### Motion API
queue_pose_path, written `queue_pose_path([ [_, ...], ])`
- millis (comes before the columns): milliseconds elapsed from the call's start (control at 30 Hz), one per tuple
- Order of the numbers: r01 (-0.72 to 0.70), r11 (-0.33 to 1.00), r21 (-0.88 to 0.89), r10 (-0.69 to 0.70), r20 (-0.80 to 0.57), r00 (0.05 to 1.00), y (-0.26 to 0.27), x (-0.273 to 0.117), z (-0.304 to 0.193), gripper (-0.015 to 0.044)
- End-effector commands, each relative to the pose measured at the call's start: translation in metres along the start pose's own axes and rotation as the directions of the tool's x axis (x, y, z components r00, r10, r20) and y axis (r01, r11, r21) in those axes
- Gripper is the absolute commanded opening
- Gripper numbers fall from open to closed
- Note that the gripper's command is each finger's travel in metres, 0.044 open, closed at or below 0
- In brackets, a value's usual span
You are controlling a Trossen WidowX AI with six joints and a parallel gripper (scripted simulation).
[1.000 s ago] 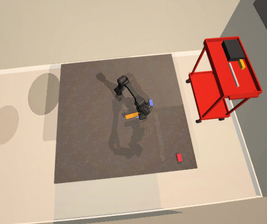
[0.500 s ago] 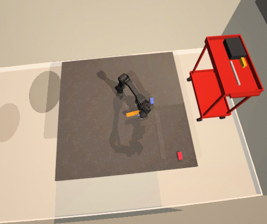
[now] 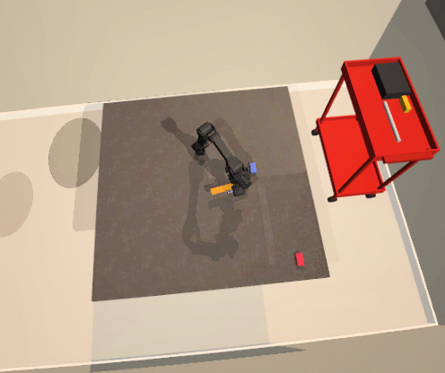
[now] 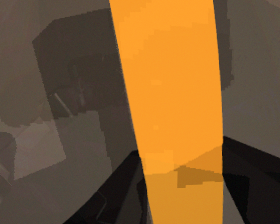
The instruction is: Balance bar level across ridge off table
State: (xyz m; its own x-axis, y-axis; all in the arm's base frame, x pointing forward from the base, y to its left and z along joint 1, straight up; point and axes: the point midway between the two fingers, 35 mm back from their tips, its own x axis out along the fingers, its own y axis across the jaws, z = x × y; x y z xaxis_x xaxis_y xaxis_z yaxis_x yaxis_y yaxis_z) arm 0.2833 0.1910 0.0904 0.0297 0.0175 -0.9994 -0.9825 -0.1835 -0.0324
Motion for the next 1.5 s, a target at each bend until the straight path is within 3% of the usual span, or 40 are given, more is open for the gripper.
queue_pose_path([
  [0,-0.001,1.000,0.000,0.001,0.000,1.000,0.0000,0.0002,-0.0001,0.0000],
  [133,-0.001,1.000,0.000,0.001,0.000,1.000,0.0000,0.0002,-0.0001,0.0000],
  [367,-0.001,1.000,0.000,0.001,0.000,1.000,0.0000,0.0002,-0.0001,0.0167],
  [1467,-0.001,1.000,0.000,0.001,0.000,1.000,0.0000,0.0002,-0.0001,0.0171],
])
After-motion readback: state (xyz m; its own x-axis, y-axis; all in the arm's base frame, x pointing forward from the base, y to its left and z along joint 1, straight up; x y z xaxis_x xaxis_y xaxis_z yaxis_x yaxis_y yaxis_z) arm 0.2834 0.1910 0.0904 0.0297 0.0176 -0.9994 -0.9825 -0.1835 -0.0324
